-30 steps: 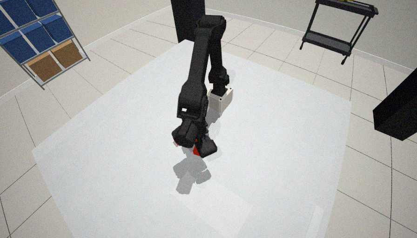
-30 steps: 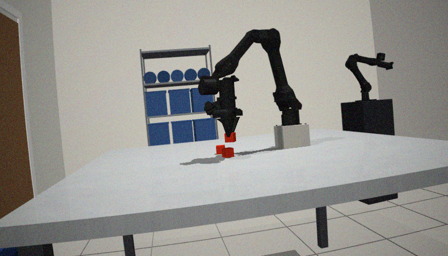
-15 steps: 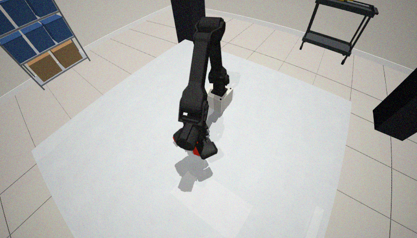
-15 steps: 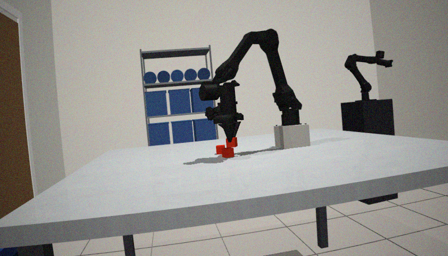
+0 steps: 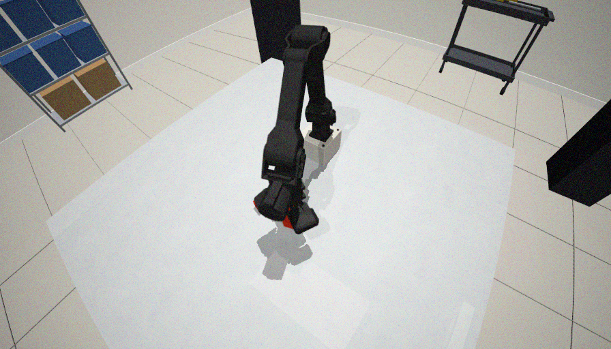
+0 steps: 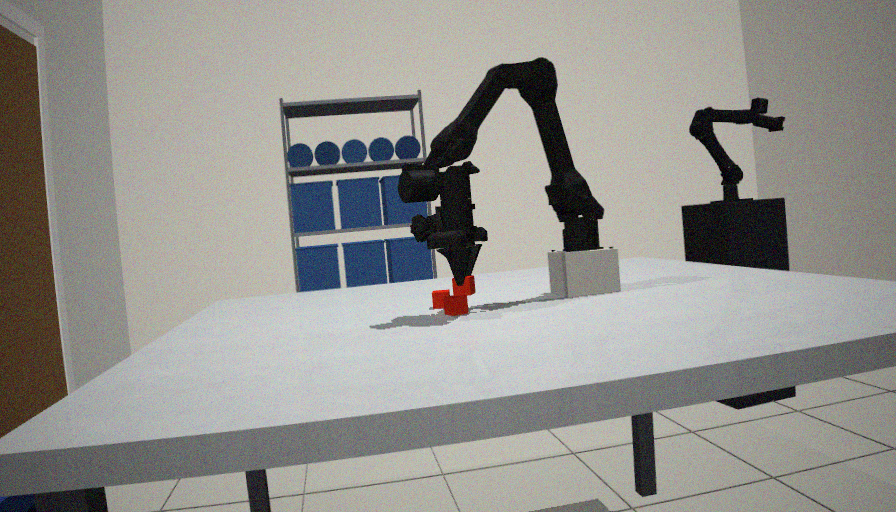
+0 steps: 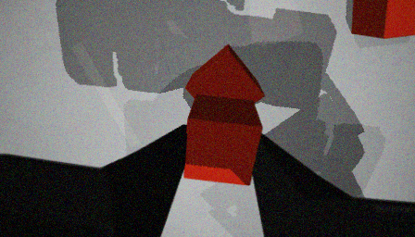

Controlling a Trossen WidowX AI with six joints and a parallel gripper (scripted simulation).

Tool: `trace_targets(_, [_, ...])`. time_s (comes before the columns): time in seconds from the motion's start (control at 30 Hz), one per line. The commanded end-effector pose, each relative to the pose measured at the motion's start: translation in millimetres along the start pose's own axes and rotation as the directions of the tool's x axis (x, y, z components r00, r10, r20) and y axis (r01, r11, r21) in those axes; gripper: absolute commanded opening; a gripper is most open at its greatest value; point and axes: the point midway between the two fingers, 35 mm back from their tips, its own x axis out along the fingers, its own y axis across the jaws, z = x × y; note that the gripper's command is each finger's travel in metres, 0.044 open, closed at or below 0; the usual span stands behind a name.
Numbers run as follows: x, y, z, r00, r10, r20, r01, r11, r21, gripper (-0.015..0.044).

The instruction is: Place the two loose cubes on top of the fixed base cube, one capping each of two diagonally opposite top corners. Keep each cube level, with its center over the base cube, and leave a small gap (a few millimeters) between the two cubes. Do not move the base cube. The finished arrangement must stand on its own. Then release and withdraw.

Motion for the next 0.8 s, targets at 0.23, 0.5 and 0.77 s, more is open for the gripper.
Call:
trace_targets(0.23, [1.3,0.0,-0.7,1.000,-0.001,-0.004,0.001,1.000,0.005,0.0105])
trace_targets(0.5, [1.3,0.0,-0.7,1.000,-0.001,-0.004,0.001,1.000,0.005,0.0205])
trace_targets(0.77, [-11.2,0.1,0.0,1.000,0.000,-0.001,0.000,1.000,0.000,0.0205])
